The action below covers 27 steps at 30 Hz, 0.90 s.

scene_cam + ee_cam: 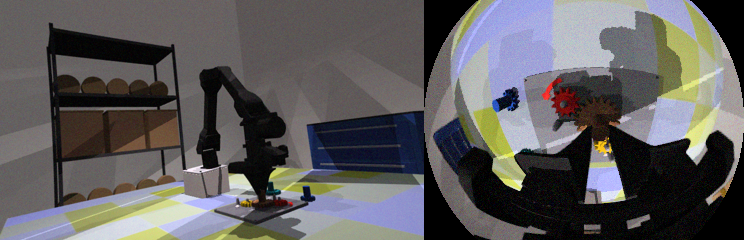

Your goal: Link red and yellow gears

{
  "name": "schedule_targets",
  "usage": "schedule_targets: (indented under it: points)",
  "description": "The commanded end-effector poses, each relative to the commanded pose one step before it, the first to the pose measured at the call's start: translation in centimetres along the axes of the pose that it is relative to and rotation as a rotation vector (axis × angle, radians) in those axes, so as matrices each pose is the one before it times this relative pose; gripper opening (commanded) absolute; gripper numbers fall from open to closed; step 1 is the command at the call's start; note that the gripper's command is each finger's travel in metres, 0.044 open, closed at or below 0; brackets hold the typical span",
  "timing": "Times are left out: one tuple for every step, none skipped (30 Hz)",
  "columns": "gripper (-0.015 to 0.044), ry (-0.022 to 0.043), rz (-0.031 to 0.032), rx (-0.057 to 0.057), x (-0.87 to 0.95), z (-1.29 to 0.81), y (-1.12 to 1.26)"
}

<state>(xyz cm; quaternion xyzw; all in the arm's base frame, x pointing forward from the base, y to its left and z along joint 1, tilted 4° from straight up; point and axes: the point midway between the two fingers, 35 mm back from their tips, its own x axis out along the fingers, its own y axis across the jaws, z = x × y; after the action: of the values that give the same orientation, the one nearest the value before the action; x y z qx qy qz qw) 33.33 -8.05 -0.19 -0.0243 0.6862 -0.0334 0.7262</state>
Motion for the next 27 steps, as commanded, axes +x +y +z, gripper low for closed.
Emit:
schedule_targets:
  points:
    - [0.0, -0.0026, 0.00122, -0.0658, 0.126, 0.049, 0.088]
    - [0.0, 0.00002, 0.00001, -0.0197, 0.032, -0.014, 0.012]
    - [0.0, 0.00002, 0.00001, -0.0196, 0.031, -0.016, 0.008]
    - [0.0, 0.00002, 0.0, -0.0192, 0.028, -0.018, 0.003]
    - [0.0, 0.00002, 0.0, -0.0185, 0.026, -0.018, -0.001]
    - [0.0, 0.00002, -0.00001, -0.0175, 0.027, -0.018, -0.006]
    - [0.0, 0.00002, -0.00001, -0.0163, 0.029, -0.016, -0.01]
    - [0.0, 0.00002, -0.00001, -0.0148, 0.031, -0.013, -0.013]
    - [0.0, 0.00001, -0.00002, -0.013, 0.027, -0.009, -0.016]
    - [0.0, 0.00001, -0.00002, -0.0111, 0.024, -0.005, -0.018]
    - [0.0, 0.0, -0.00002, -0.009, 0.023, -0.001, -0.018]
    - [0.0, 0.0, -0.00003, -0.0102, 0.034, 0.006, -0.026]
    - [0.0026, 0.0, 0.0, 0.0034, -0.011, 0.003, 0.001]
    - [0.0053, -0.00001, 0.0, 0.007, -0.023, 0.005, 0.001]
    - [0.0079, -0.00001, 0.0, 0.011, -0.037, 0.008, 0.002]
    - [0.0105, -0.00002, 0.0, 0.0132, -0.044, 0.01, 0.003]
    - [0.0131, -0.00002, 0.00001, 0.0159, -0.053, 0.011, 0.003]
    - [0.014, -0.00002, 0.00001, 0.019, -0.064, 0.013, 0.004]
    - [0.014, -0.00003, 0.00001, 0.022, -0.074, 0.015, 0.005]
    - [0.014, -0.00003, 0.00001, 0.0235, -0.079, 0.016, 0.006]
    - [0.014, -0.00003, 0.0, 0.0015, -0.187, 0.016, -0.004]
    - [0.014, -0.00006, 0.00001, 0.0025, -0.32, 0.025, -0.006]
    - [0.014, -0.00008, 0.00002, 0.0037, -0.479, 0.031, -0.007]
    - [0.014, -0.00009, 0.00003, 0.0052, -0.68, 0.031, -0.005]
    - [0.014, -0.00008, 0.00003, 0.0054, -0.71, 0.016, -0.001]
    - [0.014, -0.00006, 0.00004, 0.0059, -0.786, -0.002, 0.005]
    - [0.014, -0.00004, 0.00005, 0.0058, -0.776, -0.022, 0.01]
